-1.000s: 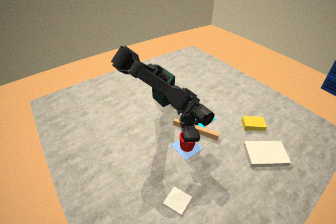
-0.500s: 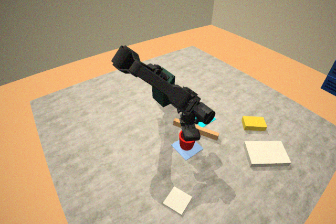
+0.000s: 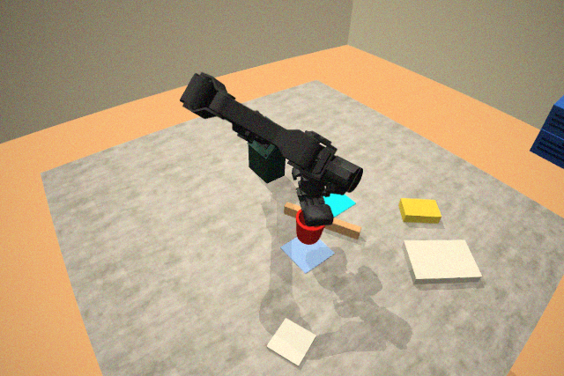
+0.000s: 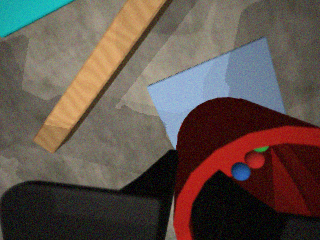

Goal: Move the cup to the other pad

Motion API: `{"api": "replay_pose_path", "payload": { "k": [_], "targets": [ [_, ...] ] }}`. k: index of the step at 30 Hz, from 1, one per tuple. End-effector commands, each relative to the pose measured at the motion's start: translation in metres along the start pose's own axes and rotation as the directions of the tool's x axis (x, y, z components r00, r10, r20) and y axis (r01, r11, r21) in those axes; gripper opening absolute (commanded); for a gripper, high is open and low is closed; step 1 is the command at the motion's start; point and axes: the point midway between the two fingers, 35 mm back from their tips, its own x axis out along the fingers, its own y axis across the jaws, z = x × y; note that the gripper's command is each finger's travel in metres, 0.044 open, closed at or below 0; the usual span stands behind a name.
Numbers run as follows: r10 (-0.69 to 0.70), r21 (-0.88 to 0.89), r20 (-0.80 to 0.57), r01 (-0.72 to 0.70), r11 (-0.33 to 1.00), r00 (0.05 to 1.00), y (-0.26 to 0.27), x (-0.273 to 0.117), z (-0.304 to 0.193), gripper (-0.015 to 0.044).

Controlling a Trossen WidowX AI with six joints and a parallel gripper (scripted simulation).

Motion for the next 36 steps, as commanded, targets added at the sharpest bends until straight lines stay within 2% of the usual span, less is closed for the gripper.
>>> {"api": "replay_pose_path", "payload": {
  "k": [1, 26, 36],
  "targets": [
    [-0.005, 0.012, 0.008, 0.005, 1.0, 1.0, 0.0, -0.009, 0.0, 0.0],
    [-0.005, 0.005, 0.001, 0.005, 1.0, 1.0, 0.002, -0.007, 0.0, 0.0],
    [-0.004, 0.009, 0.007, 0.004, 1.0, 1.0, 0.021, -0.008, 0.014, 0.0]
  ]
}}
